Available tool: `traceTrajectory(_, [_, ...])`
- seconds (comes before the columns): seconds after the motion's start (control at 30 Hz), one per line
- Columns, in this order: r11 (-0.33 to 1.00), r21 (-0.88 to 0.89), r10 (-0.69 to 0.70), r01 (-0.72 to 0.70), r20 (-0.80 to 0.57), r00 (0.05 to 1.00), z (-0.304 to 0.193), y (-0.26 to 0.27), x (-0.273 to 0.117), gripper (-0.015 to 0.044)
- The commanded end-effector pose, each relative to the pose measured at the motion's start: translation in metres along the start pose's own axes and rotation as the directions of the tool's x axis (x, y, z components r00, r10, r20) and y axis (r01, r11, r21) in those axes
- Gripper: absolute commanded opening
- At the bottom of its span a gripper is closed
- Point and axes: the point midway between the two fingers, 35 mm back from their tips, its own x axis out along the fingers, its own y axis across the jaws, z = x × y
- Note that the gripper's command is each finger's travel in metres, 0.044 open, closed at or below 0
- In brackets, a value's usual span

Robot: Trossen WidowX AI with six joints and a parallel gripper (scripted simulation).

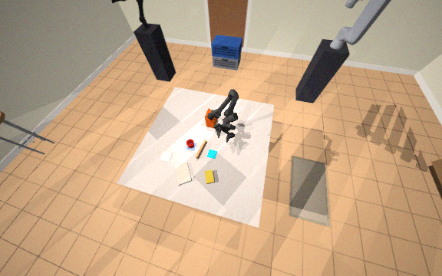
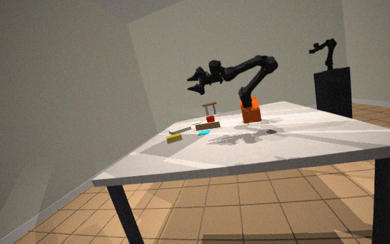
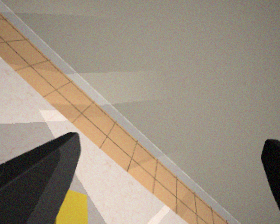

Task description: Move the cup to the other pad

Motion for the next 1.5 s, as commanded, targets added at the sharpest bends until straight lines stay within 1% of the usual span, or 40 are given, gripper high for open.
traceTrajectory(0.0, [1.000, -0.009, 0.000, 0.000, -0.012, 1.000, -0.003, -0.001, 0.002, 0.0374])
traceTrajectory(0.03, [0.999, -0.037, -0.001, -0.001, -0.047, 0.999, -0.011, -0.003, 0.006, 0.0348])
traceTrajectory(0.13, [0.983, -0.176, -0.003, -0.041, -0.245, 0.970, -0.058, -0.015, 0.029, 0.0269])
traceTrajectory(0.27, [0.939, -0.294, 0.008, -0.179, -0.503, 0.864, -0.127, -0.036, 0.045, 0.0164])
traceTrajectory(0.3, [0.925, -0.306, 0.014, -0.223, -0.560, 0.828, -0.144, -0.041, 0.046, 0.0148])
traceTrajectory(0.43, [0.865, -0.281, 0.073, -0.415, -0.748, 0.660, -0.208, -0.060, 0.042, 0.0148])
traceTrajectory(0.53, [0.813, -0.197, 0.143, -0.548, -0.844, 0.516, -0.252, -0.072, 0.031, 0.0148])
traceTrajectory(0.6, [0.774, -0.119, 0.201, -0.622, -0.885, 0.420, -0.279, -0.078, 0.020, 0.0148])
traceTrajectory(0.67, [0.728, -0.031, 0.268, -0.684, -0.906, 0.327, -0.302, -0.082, 0.008, 0.0148])
traceTrajectory(0.77, [0.646, 0.105, 0.382, -0.756, -0.902, 0.201, -0.333, -0.084, -0.012, 0.0148])
traceTrajectory(0.87, [0.554, 0.234, 0.503, -0.799, -0.859, 0.097, -0.358, -0.084, -0.033, 0.0148])
traceTrajectory(0.97, [0.459, 0.340, 0.624, -0.821, -0.781, 0.025, -0.378, -0.082, -0.053, 0.0148])
traceTrajectory(1.07, [0.418, 0.378, 0.674, -0.826, -0.739, 0.003, -0.388, -0.084, -0.063, 0.0148])
traceTrajectory(1.47, [0.416, 0.380, 0.677, -0.826, -0.736, 0.002, -0.392, -0.082, -0.064, 0.0148])
